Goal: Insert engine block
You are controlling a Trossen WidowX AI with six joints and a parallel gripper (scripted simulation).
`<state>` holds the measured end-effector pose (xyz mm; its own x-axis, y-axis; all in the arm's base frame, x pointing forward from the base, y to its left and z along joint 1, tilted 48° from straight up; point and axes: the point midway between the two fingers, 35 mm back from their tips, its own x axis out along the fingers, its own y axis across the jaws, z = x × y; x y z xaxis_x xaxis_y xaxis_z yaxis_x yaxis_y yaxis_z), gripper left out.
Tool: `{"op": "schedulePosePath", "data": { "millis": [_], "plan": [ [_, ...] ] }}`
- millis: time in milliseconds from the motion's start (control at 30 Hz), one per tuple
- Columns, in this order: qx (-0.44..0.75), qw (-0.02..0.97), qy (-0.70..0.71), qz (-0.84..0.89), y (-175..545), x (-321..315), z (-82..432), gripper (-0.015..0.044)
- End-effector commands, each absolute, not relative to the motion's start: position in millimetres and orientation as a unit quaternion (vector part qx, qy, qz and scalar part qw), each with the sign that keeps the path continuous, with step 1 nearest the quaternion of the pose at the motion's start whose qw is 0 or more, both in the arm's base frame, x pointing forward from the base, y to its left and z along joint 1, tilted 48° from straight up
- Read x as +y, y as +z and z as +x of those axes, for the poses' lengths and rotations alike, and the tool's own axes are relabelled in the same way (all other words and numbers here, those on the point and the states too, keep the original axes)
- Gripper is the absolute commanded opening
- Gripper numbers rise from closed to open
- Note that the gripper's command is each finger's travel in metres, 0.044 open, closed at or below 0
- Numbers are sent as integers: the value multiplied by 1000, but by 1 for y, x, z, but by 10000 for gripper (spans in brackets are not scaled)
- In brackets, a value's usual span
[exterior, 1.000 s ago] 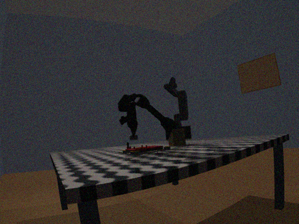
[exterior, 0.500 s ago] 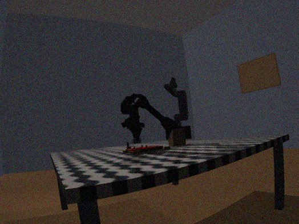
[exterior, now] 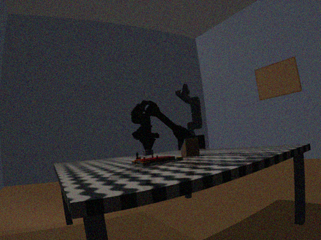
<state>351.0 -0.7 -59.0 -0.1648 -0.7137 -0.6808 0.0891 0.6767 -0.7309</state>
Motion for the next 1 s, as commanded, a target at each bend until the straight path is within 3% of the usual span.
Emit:
{"op": "schedulePosePath", "data": {
  "millis": [0, 967],
  "plan": [
    [689, 605, -328, -228, -60, 0, 351, 158],
    [687, 606, -332, -224, -60, 0, 351, 158]
  ]
}}
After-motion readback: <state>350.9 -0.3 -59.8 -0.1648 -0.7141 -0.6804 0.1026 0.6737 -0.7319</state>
